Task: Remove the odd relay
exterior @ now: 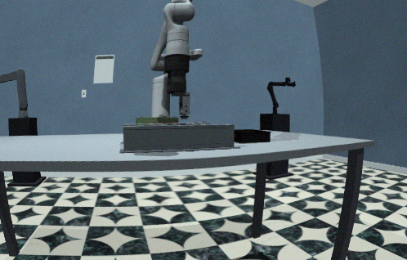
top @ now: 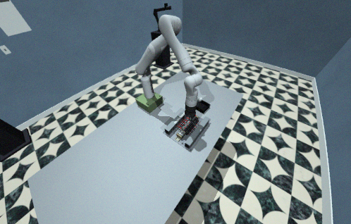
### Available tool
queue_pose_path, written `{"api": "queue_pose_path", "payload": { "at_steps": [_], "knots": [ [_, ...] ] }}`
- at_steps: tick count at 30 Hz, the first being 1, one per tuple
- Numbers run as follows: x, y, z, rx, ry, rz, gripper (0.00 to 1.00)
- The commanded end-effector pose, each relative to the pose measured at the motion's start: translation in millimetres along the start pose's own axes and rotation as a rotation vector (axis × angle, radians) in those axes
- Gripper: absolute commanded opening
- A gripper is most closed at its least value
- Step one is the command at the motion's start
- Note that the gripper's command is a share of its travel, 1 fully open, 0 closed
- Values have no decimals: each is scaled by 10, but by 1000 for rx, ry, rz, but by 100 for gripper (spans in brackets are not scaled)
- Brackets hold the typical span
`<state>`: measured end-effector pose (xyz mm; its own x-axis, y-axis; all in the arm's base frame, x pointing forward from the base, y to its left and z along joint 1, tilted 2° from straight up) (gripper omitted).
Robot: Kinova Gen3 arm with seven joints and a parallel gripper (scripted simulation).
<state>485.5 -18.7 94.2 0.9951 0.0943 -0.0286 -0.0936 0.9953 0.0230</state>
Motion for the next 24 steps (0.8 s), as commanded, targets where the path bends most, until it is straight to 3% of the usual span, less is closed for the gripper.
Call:
{"api": "queue_pose_path", "payload": {
  "at_steps": [1,24],
  "knots": [
    [4,-1,49,0,-2,0,0],
    [-1,-1,304,0,-2,0,0]
  ]
}}
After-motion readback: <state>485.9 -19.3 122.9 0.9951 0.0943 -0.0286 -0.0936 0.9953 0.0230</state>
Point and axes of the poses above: the point where the finger pads meet when closed, its own z axis back along the fingers, its own x axis across the jaws, y = z × x, the point moved 8 cm from there along z, back along the fingers, and after that the axes turned 7 degrees about z, right-handed, at the moved point
